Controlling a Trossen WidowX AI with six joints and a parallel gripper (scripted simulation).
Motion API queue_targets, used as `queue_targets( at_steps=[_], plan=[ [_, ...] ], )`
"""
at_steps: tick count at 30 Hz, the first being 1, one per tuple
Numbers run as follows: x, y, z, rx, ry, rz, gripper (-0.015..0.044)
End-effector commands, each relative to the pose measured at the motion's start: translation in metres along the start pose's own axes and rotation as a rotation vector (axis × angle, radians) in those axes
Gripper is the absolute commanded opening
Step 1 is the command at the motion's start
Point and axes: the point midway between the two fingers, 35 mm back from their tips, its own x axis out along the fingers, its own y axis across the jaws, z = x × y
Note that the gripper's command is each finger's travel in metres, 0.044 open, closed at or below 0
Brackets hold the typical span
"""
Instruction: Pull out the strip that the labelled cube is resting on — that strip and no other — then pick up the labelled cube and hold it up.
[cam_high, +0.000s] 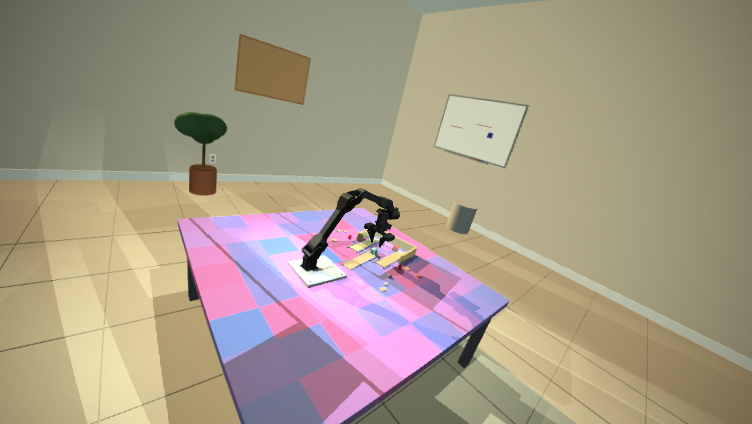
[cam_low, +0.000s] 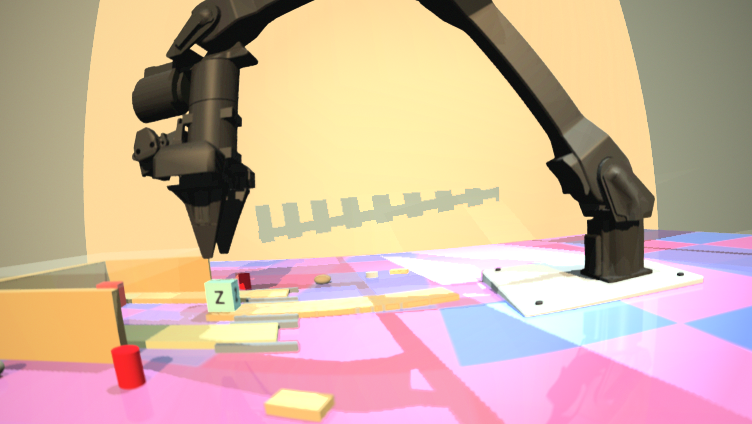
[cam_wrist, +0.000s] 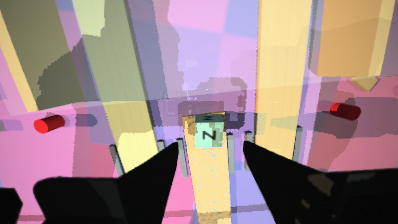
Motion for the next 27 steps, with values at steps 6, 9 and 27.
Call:
queue_targets(
  at_steps=[6,9,27],
  plan=[
    [0.017,-0.001,0.0,0.004,0.008,-0.001,0.025],
    [0.022,-0.001,0.0,0.004,0.008,-0.001,0.025],
    [0.05,-0.001,-0.002,0.004,0.008,-0.001,0.025]
  ],
)
